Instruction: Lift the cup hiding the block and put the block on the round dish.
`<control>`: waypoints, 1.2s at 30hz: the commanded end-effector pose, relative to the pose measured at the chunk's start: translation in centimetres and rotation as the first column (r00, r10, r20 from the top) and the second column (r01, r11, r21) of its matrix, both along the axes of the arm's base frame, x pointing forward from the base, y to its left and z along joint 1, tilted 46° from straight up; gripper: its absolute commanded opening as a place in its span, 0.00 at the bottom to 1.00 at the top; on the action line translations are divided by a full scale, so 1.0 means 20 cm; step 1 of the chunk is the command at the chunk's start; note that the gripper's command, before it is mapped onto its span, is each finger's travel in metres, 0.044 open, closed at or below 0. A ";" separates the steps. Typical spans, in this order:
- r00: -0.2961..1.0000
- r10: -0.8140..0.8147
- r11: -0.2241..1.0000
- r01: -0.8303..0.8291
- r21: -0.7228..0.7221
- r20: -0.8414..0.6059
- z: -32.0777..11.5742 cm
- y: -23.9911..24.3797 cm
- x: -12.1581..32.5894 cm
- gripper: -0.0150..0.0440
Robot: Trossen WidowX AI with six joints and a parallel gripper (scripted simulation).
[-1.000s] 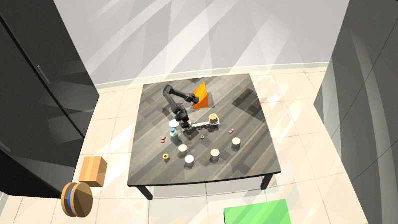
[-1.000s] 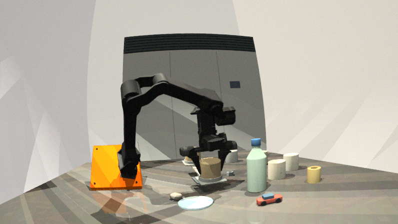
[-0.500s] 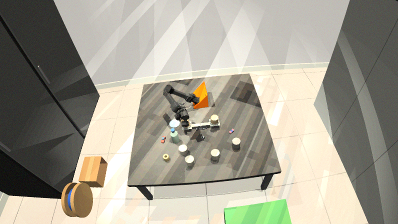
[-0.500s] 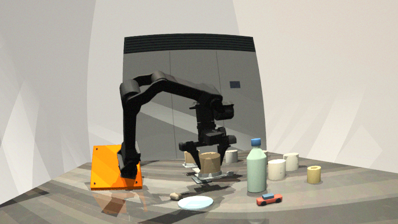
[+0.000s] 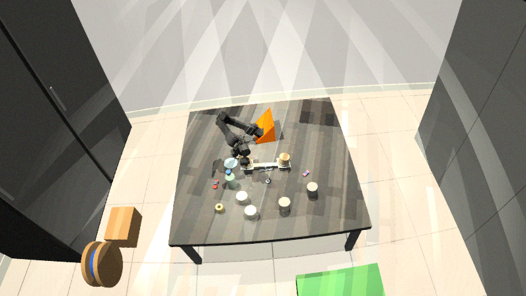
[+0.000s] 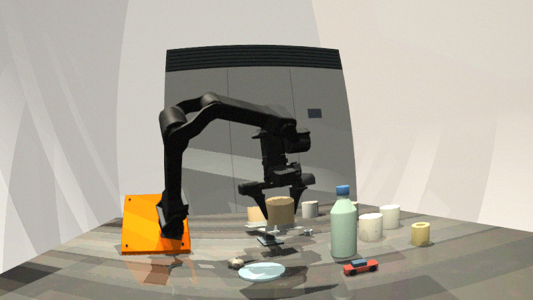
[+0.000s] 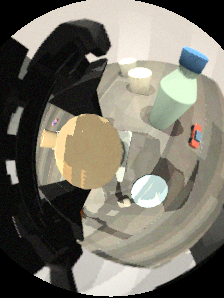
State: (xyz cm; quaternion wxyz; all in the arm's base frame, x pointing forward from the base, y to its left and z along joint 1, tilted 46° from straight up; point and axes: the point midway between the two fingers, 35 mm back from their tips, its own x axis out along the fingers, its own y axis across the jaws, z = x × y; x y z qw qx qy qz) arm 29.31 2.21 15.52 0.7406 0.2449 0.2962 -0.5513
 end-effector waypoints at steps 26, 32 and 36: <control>0.998 0.042 0.999 -0.043 0.015 0.046 0.16 0.14 -0.02 0.25; 0.998 0.050 0.999 -0.051 0.018 0.049 0.19 0.16 -0.04 0.25; 0.997 0.056 0.998 -0.057 0.020 0.050 0.21 0.18 -0.05 0.25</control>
